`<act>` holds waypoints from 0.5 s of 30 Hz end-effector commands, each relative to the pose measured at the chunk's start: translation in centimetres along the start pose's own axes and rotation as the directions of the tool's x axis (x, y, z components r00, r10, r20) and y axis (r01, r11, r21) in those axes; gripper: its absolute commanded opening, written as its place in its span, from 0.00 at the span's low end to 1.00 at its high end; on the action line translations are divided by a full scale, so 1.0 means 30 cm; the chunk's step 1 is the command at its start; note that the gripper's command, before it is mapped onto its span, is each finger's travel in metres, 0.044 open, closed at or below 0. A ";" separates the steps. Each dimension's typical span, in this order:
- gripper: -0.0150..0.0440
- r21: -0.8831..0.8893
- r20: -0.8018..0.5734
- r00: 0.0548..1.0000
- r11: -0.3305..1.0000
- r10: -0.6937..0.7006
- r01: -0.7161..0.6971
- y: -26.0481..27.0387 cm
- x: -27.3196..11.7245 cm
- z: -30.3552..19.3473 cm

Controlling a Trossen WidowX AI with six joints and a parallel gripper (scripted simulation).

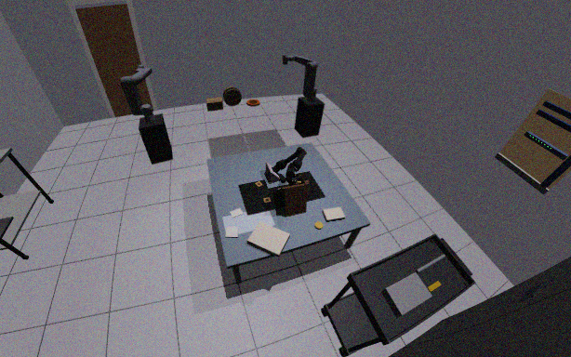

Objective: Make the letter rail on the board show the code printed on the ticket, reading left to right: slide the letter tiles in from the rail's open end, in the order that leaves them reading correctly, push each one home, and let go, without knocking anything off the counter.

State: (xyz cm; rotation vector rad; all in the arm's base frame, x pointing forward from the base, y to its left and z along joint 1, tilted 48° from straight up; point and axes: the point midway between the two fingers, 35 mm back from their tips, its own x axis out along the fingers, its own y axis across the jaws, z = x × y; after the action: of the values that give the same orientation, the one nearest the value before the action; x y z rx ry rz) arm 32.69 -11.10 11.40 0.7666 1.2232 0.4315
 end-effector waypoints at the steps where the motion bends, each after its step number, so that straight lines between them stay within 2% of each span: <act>1: 0.25 0.005 -0.001 1.000 1.000 0.008 -0.008 0.011 0.004 0.000; 15: 0.25 0.006 -0.002 1.000 1.000 0.007 -0.007 0.000 -0.055 -0.047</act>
State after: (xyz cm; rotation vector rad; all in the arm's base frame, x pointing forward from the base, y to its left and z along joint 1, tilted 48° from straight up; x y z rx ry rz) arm 31.32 -11.69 12.12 0.7828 1.2221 0.4322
